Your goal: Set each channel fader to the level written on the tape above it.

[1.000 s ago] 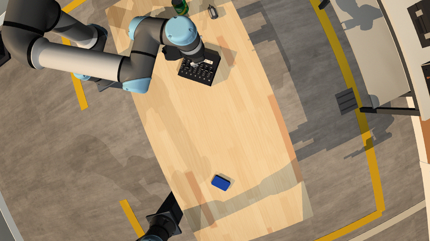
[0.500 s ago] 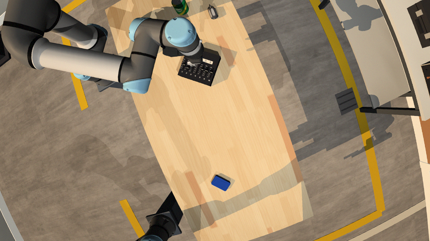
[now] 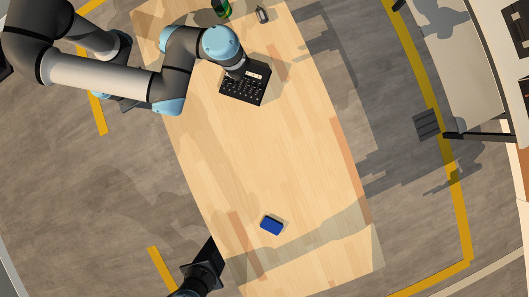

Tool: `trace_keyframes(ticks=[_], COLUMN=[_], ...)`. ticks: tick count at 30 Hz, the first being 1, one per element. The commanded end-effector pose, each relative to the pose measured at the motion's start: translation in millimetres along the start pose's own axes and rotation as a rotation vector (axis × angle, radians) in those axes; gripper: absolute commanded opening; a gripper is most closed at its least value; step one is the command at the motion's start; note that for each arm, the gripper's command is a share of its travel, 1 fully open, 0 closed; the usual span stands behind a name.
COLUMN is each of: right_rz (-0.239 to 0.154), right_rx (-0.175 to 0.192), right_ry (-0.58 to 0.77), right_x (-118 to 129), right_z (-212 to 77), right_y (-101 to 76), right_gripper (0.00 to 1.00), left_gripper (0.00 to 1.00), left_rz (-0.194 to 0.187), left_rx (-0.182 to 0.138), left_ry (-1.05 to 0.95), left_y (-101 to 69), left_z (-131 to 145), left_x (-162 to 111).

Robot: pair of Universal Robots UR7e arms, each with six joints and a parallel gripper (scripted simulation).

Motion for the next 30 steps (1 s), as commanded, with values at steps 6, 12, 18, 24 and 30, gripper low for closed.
trace_keyframes(ticks=[6,12,18,24,30], right_rz=[-0.002,-0.002,-0.002,-0.002,-0.002], right_rx=[0.001,0.001,0.001,0.001,0.001], right_ry=[0.0,0.0,0.0,0.0,0.0], right_x=[0.2,0.2,0.2,0.2,0.2], right_z=[0.1,0.1,0.1,0.1,0.1], right_y=[-0.5,-0.5,-0.5,-0.5,-0.5], right_gripper=[1.0,1.0,1.0,1.0,1.0], left_gripper=[1.0,1.0,1.0,1.0,1.0], left_rz=[-0.003,-0.003,-0.003,-0.003,-0.003], left_rx=[-0.001,-0.001,-0.001,-0.001,-0.001], left_ry=[0.347,0.613,0.783,1.013,1.176], left_y=[10.9,20.1,25.8,33.6,39.0], left_z=[5.4,9.1,11.0,12.9,13.7], left_x=[-4.8,-6.8,-7.4,-7.4,-6.9])
Point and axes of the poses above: on each arm, the point where the finger pads meet when closed, its own y axis out along the fingers, its own z axis across the jaws, x = y × z, the point moved 9 cm from there along -y, back along the fingers, and after that the axes turned 11 degrees about y, right-handed, at the moved point
